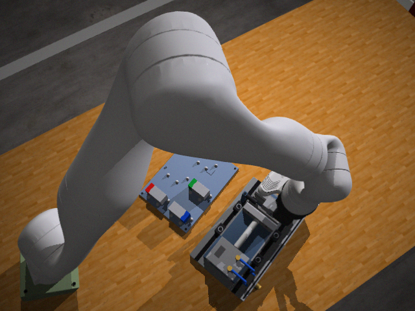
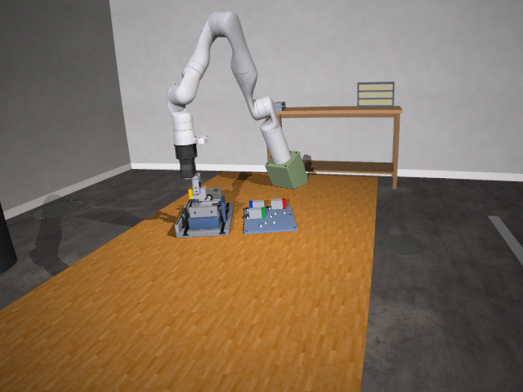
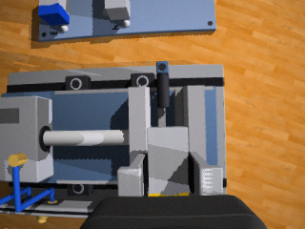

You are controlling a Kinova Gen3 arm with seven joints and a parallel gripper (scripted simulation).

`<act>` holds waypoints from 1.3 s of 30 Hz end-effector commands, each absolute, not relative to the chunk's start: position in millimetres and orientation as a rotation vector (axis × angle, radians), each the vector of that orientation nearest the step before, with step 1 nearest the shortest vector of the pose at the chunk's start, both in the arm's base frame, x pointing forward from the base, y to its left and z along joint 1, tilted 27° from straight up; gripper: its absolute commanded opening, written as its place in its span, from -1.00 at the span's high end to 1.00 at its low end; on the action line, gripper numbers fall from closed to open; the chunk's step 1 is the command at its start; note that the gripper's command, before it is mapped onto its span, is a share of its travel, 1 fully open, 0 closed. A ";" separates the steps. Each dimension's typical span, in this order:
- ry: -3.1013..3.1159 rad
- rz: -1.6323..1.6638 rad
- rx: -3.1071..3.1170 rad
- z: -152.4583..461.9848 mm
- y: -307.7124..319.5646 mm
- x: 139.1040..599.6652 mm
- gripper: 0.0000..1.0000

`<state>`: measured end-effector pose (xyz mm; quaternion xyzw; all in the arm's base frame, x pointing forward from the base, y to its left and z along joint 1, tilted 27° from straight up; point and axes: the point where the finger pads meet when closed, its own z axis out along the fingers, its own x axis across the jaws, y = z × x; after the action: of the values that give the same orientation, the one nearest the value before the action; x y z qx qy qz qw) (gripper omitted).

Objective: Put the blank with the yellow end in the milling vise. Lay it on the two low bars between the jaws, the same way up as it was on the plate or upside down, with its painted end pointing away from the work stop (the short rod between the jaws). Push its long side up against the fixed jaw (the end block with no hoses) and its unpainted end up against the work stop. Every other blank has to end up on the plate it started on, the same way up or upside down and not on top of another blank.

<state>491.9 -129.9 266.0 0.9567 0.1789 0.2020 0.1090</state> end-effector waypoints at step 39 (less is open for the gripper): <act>0.526 0.596 2.813 266.0 -119.7 488.9 1.00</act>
<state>488.7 -120.1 265.1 0.9568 0.1787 0.2017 0.1090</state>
